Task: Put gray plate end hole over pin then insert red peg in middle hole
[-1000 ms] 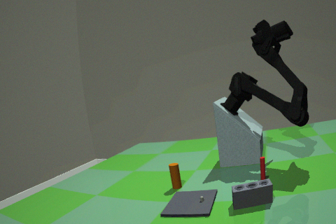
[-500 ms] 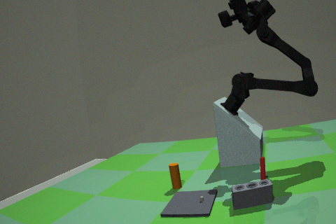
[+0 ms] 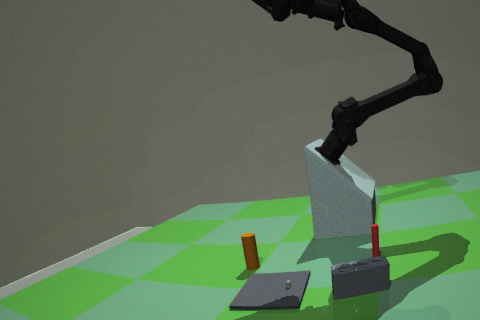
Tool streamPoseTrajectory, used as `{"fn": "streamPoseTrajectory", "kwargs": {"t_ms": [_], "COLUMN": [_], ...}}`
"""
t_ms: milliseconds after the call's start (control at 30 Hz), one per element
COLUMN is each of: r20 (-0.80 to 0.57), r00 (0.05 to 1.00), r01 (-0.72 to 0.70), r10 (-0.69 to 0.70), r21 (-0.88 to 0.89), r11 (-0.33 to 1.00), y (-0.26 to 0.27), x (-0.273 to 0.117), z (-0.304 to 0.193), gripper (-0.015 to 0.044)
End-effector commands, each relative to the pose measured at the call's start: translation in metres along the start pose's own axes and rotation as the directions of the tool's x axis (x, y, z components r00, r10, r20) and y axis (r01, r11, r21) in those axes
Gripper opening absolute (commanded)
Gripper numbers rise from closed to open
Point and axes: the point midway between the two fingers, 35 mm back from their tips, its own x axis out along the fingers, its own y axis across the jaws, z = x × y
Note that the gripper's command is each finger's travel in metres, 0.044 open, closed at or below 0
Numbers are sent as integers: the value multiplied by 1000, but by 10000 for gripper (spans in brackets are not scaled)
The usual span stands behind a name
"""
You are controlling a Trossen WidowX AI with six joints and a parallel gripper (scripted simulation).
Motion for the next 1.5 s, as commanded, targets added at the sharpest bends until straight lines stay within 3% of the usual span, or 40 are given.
{"fn": "streamPoseTrajectory", "kwargs": {"t_ms": [0,133,300,533,633,867,1000,1133,1467], "r20": [-35,-99,-208,-333,-417,-603,-696,-749,-755], "r00": [956,849,672,471,342,-2,-224,-402,-432], "r01": [-287,-489,-646,-711,-715,-570,-387,-210,-178], "r10": [292,519,711,817,842,798,682,526,493], "r21": [114,223,306,404,467,656,706,635,608], "r11": [951,843,700,575,521,495,593,743,774], "y": [78,148,224,286,320,378,399,408,409], "x": [6,-3,-33,-73,-101,-180,-238,-290,-304], "z": [9,10,1,-15,-28,-67,-98,-125,-128], "gripper": [440,440,440,440,440,440,440,440,440]}}
